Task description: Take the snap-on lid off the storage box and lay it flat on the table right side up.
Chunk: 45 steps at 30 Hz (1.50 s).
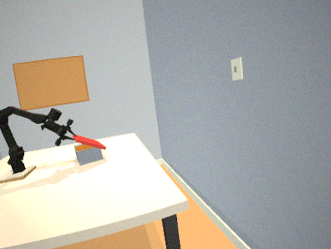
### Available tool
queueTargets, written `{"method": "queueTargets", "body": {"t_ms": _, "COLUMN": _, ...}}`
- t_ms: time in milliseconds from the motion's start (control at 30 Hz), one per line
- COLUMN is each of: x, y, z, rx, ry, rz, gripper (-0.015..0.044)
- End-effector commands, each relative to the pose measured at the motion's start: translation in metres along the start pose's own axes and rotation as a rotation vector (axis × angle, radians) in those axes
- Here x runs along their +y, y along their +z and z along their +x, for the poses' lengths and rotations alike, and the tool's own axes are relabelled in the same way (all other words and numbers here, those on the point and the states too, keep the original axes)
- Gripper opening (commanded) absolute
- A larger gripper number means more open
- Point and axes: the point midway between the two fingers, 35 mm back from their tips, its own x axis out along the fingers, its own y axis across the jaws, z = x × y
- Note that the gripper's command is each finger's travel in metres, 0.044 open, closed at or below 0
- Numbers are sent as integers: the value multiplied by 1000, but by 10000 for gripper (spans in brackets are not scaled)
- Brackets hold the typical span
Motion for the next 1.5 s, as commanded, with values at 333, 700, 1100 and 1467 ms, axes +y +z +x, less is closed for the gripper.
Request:
{"method": "queueTargets", "body": {"t_ms": 333, "x": 27, "y": 1, "z": -2, "rx": -4, "ry": 10, "rz": 1, "gripper": 0}}
{"method": "queueTargets", "body": {"t_ms": 700, "x": 45, "y": 1, "z": -2, "rx": -4, "ry": 11, "rz": 1, "gripper": 0}}
{"method": "queueTargets", "body": {"t_ms": 1100, "x": 57, "y": 1, "z": -12, "rx": -4, "ry": 11, "rz": 1, "gripper": 0}}
{"method": "queueTargets", "body": {"t_ms": 1467, "x": 68, "y": 1, "z": -22, "rx": -5, "ry": 11, "rz": 1, "gripper": 0}}
